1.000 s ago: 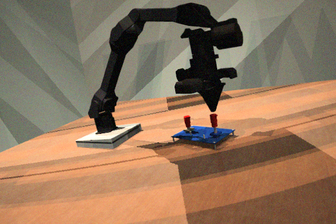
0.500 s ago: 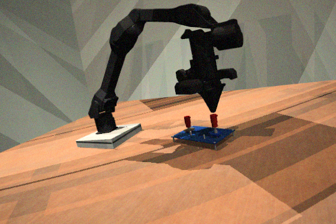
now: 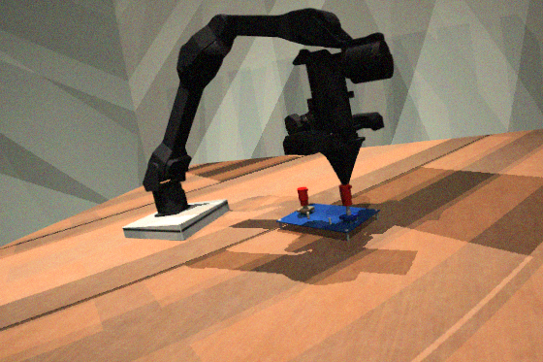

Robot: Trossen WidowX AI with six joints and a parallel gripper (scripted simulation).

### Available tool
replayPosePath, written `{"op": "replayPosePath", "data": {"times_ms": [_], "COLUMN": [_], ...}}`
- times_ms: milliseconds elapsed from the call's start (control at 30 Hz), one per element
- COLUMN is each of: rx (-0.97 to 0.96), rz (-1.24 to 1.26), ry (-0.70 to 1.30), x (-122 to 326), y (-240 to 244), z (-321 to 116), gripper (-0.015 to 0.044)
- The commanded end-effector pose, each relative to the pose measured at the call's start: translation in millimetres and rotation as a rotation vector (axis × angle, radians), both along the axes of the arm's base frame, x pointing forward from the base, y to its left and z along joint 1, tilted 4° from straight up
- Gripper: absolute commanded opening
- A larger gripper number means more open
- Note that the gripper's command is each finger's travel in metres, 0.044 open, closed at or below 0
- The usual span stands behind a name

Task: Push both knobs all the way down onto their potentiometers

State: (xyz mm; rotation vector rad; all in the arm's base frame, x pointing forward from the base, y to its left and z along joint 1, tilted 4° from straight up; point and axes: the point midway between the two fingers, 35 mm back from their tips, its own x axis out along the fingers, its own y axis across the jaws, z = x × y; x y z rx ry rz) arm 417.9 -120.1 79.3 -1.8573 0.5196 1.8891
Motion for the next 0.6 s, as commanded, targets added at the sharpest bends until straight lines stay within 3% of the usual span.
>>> {"op": "replayPosePath", "data": {"times_ms": [0, 567], "rx": [-0.004, -0.004], "rz": [0.002, 0.002], "ry": [0.007, 0.007], "x": [-1.6, -1.6], "y": [-0.4, -0.4], "z": [-3.0, -2.3], "gripper": [0.0, 0.0]}}
